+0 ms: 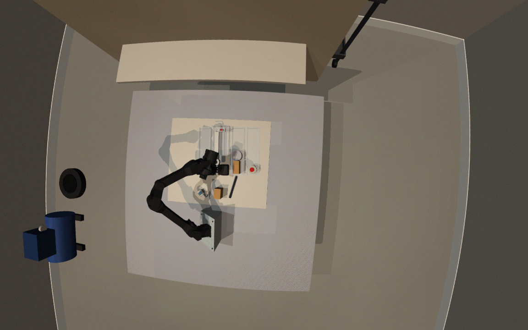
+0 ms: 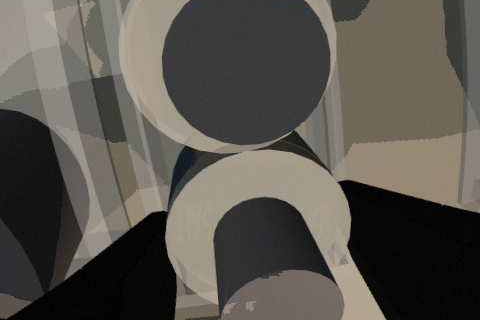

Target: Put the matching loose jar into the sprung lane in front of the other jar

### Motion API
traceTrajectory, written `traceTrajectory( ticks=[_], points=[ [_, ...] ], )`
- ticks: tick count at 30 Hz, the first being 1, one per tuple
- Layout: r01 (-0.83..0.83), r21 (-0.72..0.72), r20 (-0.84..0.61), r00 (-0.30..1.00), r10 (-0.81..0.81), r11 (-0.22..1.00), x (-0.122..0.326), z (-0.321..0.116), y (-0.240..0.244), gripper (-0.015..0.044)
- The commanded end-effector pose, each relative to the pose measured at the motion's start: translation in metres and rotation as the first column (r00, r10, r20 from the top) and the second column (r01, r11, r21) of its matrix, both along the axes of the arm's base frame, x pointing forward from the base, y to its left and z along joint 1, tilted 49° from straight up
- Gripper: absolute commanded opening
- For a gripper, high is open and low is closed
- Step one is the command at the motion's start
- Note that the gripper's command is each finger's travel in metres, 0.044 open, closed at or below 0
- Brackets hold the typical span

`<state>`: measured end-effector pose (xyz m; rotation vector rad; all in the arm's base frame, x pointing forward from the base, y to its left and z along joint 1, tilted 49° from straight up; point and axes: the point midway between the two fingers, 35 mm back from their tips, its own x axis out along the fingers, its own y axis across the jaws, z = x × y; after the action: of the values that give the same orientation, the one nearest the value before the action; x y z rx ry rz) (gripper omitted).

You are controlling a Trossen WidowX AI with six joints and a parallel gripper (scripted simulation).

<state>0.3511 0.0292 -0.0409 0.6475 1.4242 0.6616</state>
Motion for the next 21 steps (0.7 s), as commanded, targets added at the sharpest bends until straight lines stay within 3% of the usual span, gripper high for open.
traceTrajectory(
  ticks=[1,21],
  points=[
    [-0.001,0.011,0.012,1.000,0.000,1.000,0.0015,0.0016,0.0022,0.0000],
    [-0.001,0.011,0.011,1.000,0.000,1.000,-0.0019,0.0014,0.0023,0.0000]
  ],
)
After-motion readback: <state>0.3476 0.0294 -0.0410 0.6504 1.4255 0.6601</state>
